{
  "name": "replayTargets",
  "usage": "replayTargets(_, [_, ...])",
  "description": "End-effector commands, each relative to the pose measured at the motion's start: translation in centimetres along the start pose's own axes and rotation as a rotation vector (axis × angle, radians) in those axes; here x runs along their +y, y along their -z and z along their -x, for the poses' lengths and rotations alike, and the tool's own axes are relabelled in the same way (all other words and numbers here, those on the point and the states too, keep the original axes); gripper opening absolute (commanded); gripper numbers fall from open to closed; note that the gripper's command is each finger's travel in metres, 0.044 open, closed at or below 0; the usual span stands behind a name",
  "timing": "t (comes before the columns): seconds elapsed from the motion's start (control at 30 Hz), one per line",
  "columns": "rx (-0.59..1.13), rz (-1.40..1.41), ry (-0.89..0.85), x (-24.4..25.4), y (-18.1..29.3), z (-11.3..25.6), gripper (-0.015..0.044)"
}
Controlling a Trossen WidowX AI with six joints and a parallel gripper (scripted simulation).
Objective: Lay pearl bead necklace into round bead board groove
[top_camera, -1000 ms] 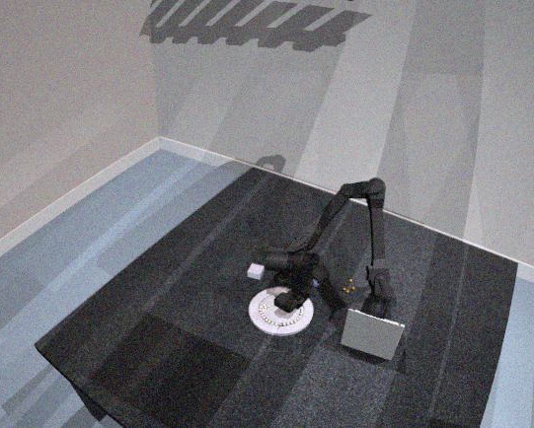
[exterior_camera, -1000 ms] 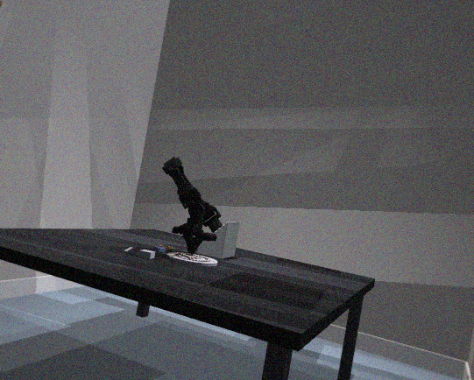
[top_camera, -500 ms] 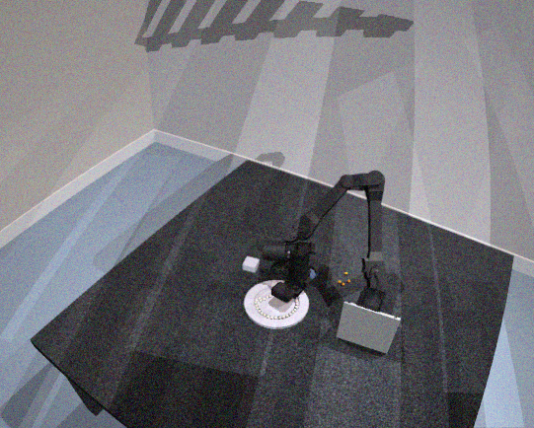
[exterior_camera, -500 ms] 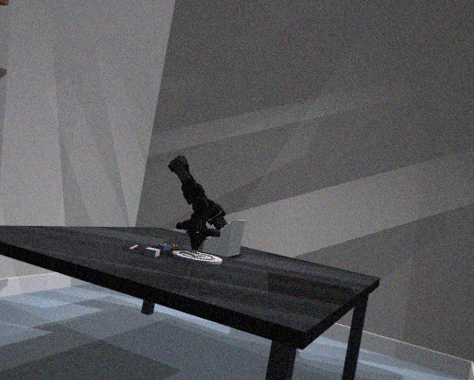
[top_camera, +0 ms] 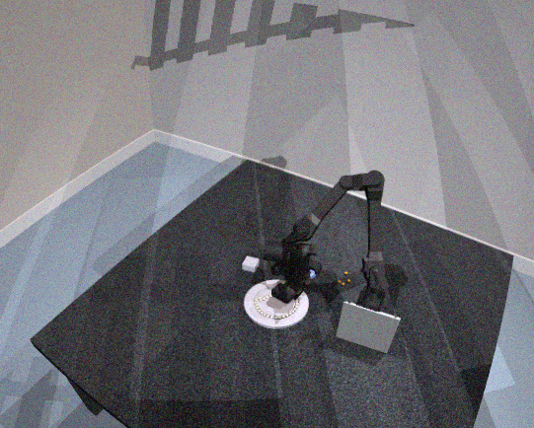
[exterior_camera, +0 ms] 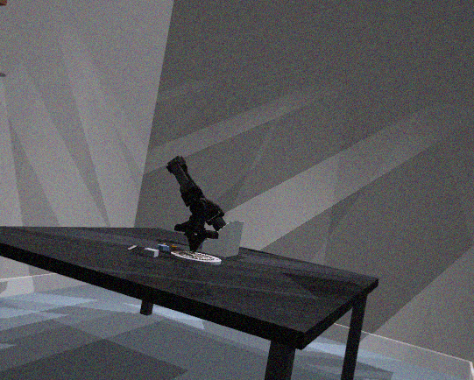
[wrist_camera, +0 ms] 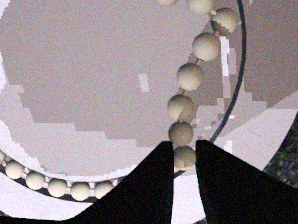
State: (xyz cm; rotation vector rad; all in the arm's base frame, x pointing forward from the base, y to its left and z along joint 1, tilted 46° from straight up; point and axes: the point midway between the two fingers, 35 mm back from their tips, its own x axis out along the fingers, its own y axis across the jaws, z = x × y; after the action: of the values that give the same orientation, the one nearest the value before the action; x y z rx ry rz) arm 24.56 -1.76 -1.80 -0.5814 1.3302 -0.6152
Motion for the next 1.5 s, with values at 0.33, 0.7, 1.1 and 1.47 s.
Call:
replayTargets(0.33, [0.0, 0.004, 0.0, 0.1, 0.1, -0.1, 0.0105])
replayTargets(0.7, [0.004, 0.006, 0.006, -0.1, 0.2, 0.2, 0.0394])
replayTargets(1.1, [0.006, 0.007, 0.009, 0.0, 0.3, 0.4, 0.044])
replayTargets(1.47, [0.006, 0.027, 0.008, 0.0, 0.1, 0.8, 0.0387])
